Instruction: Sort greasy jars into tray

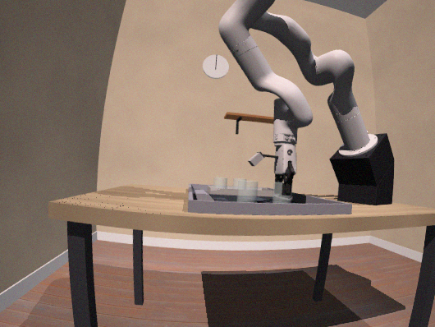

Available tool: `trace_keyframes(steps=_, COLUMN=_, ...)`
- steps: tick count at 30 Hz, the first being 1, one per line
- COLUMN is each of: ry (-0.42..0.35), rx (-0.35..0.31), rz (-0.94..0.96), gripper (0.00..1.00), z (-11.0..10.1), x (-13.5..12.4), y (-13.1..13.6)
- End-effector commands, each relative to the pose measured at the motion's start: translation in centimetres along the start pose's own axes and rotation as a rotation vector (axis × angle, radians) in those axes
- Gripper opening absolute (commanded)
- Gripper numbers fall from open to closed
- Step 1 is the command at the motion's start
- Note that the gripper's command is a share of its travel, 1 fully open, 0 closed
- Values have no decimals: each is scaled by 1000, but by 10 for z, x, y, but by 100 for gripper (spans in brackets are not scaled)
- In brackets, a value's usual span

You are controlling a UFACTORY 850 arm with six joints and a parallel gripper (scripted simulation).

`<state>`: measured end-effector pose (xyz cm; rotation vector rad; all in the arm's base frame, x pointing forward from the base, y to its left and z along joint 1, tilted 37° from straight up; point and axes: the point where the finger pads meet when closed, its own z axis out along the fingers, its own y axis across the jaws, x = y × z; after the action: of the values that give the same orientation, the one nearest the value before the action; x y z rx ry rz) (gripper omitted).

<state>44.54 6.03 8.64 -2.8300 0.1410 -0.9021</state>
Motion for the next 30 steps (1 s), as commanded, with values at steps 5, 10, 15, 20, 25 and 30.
trace_keyframes(steps=5, ry=0, rx=0, rz=0, gripper=72, z=0, x=0, y=0)
trace_keyframes(steps=10, ry=0, rx=0, rz=0, gripper=72, z=0, x=0, y=0)
trace_keyframes(steps=15, ry=0, rx=0, rz=0, gripper=72, z=0, x=0, y=0)
trace_keyframes(steps=20, ry=0, rx=0, rz=0, gripper=69, z=0, x=0, y=0)
trace_keyframes(steps=25, ry=0, rx=0, rz=0, gripper=69, z=0, x=0, y=0)
trace_keyframes(steps=30, ry=0, rx=0, rz=0, gripper=69, z=0, x=0, y=0)
